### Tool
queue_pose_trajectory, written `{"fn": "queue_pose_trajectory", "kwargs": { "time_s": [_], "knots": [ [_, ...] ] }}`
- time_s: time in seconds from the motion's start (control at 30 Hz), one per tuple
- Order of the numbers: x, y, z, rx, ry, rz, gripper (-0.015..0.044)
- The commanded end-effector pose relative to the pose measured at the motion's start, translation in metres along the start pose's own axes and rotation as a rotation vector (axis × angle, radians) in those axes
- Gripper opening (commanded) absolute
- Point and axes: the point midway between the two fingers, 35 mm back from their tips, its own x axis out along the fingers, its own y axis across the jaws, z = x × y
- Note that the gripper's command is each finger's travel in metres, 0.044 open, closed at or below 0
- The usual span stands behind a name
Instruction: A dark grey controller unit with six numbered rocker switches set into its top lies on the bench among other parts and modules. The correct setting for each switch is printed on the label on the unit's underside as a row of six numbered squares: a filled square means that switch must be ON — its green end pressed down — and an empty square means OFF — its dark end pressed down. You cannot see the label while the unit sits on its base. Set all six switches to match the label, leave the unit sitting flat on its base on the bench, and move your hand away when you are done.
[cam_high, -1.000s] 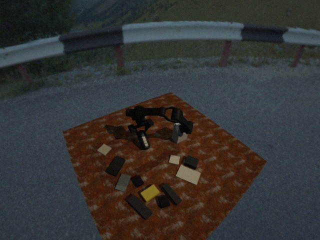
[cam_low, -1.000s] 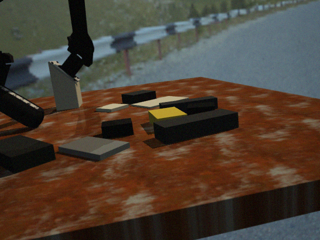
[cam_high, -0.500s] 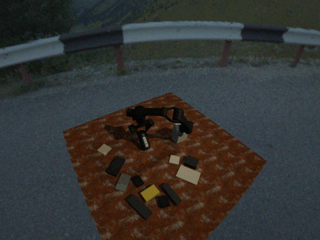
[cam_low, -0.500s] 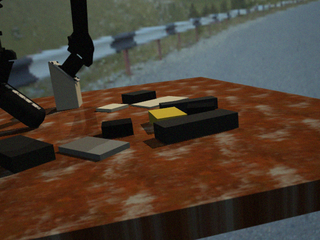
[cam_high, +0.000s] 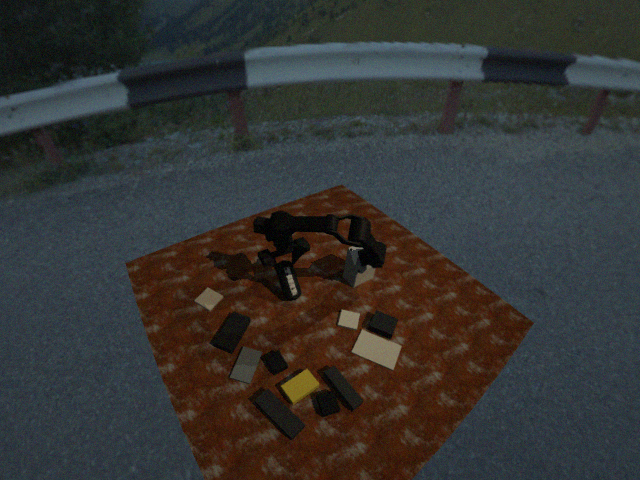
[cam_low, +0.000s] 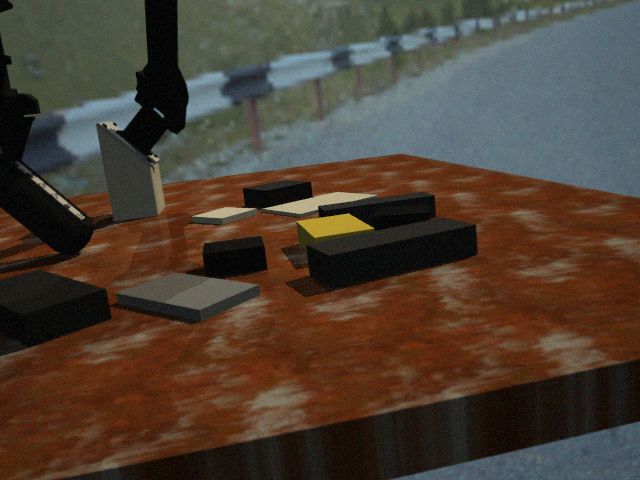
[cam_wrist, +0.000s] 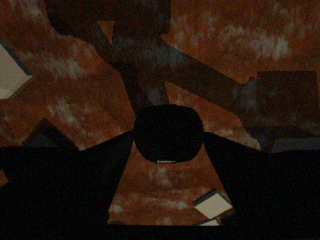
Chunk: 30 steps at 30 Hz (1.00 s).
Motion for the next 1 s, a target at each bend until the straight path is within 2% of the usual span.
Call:
{"fn": "queue_pose_trajectory", "kwargs": {
  "time_s": [0.0, 0.97],
  "knots": [
    [0.0, 0.001, -0.009, 0.002, 0.015, 0.001, 0.0336],
    [-0.011, 0.0, -0.026, 0.002, 0.016, 0.001, 0.0336]
  ]
}}
